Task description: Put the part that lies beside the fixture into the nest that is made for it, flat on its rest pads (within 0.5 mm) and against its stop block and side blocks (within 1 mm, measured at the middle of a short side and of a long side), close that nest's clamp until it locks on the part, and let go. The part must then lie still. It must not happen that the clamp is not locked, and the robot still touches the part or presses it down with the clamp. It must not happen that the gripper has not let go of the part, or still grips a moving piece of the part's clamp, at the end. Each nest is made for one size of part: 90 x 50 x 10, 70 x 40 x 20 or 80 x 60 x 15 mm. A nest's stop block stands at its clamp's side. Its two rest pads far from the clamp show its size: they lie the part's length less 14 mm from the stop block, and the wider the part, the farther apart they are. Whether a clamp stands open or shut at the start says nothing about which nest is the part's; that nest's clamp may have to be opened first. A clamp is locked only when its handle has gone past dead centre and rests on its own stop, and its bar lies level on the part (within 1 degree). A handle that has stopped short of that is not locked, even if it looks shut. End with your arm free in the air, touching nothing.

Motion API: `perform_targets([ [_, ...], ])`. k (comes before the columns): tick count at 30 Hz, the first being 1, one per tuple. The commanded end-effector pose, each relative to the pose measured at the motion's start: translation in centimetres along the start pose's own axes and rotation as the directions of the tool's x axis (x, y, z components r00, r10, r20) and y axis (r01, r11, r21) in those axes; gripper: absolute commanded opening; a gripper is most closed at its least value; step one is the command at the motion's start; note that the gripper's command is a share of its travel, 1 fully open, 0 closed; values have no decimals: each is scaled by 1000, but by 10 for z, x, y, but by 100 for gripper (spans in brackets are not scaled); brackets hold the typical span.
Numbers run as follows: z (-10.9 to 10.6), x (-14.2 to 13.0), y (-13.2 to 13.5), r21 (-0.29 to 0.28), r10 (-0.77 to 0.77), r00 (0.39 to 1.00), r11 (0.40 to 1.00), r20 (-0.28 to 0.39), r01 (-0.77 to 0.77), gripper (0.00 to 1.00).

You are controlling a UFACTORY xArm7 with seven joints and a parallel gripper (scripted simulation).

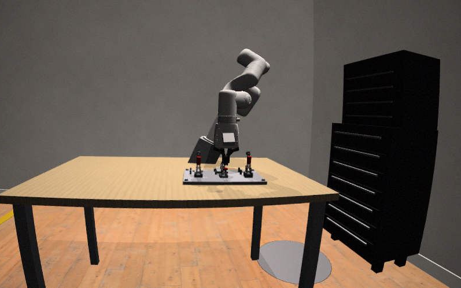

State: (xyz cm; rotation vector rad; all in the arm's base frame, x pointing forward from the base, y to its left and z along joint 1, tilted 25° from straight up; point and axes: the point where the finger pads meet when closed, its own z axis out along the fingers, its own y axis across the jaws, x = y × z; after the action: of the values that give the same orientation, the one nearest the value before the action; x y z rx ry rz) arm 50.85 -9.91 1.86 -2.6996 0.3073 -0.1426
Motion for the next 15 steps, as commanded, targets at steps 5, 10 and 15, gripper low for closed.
perform_targets([
  [5, 4, 3, 1, -1, 0, 1000, 1000, -5, 0, 0],
  [10, 5, 3, 1, -1, 0, 1000, 1000, -5, 0, 0],
  [15, 5, 3, 1, -1, 0, 1000, 1000, -5, 0, 0],
])
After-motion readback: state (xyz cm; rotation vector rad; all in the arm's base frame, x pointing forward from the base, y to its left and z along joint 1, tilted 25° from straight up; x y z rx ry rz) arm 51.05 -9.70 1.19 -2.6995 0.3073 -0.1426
